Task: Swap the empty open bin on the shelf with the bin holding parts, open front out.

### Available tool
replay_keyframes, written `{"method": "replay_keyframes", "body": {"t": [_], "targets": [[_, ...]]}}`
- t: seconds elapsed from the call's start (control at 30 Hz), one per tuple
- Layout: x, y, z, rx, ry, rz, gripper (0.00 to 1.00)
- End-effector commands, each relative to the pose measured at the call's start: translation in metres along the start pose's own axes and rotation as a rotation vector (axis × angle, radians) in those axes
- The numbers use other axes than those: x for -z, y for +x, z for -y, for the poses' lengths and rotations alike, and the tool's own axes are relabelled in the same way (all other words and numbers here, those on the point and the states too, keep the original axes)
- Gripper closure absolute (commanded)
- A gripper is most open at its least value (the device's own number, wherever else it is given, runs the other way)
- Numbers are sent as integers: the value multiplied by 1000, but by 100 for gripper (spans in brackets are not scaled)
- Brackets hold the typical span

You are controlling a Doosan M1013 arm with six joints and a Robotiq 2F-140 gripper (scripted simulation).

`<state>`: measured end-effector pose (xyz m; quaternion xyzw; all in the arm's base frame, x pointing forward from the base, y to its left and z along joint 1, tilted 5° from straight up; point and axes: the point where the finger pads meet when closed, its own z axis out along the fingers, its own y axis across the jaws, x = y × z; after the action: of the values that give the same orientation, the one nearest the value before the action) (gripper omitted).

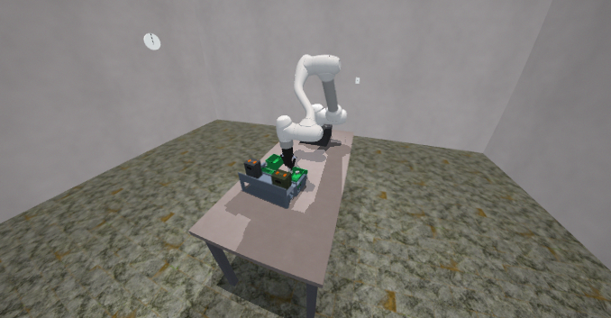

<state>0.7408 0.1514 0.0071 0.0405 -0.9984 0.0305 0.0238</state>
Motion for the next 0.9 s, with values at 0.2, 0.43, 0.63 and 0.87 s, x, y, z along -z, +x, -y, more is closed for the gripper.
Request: {"method": "replay_keyframes", "body": {"t": [0.2,0.43,0.63,0.87], "targets": [[-2,-2,1,1,-3,4,90],[-2,-5,1,1,-3,8,90],[-2,-8,1,1,-3,11,90],[-2,-12,1,1,-3,16,90]]}}
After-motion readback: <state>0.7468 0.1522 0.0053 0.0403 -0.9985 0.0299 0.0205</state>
